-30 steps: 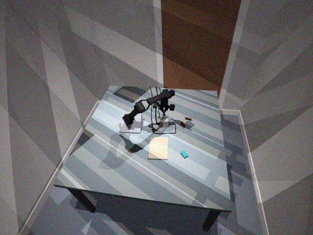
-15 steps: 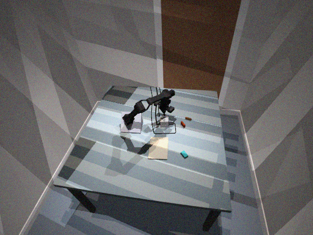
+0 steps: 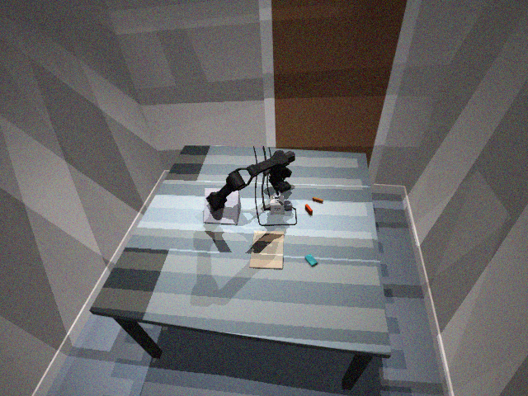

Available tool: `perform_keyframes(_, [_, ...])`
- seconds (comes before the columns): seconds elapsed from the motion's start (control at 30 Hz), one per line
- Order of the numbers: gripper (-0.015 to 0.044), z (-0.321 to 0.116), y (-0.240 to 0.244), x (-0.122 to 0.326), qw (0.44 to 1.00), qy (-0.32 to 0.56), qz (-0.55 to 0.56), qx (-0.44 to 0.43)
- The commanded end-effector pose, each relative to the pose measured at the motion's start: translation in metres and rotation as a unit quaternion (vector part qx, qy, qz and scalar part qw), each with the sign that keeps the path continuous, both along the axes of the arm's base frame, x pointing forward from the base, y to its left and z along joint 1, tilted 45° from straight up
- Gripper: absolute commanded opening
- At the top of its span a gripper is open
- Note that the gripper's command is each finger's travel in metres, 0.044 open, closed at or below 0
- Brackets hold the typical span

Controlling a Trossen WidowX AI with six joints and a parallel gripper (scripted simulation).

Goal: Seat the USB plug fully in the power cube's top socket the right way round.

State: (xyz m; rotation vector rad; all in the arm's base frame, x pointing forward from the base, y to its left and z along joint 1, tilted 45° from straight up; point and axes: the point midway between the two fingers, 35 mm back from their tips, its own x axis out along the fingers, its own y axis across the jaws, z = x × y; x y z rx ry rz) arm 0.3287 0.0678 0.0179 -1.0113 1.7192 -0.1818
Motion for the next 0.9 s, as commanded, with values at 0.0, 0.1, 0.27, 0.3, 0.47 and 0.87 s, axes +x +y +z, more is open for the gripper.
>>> perform_keyframes(0.0, [0.0,-0.0001,-0.0002,-0.0001,0.999,-0.031,-0.032,-0.003])
perform_keyframes(0.1, [0.0,-0.0001,-0.0002,-0.0001,0.996,-0.058,-0.06,-0.005])
perform_keyframes(0.27, [0.0,-0.0001,-0.0002,-0.0001,0.989,-0.103,-0.106,-0.008])
perform_keyframes(0.3, [0.0,-0.0001,-0.0002,-0.0001,0.987,-0.112,-0.116,-0.009])
perform_keyframes(0.47, [0.0,-0.0001,-0.0002,-0.0001,0.974,-0.157,-0.161,-0.013])
perform_keyframes(0.87, [0.0,-0.0001,-0.0002,-0.0001,0.927,-0.262,-0.268,-0.021])
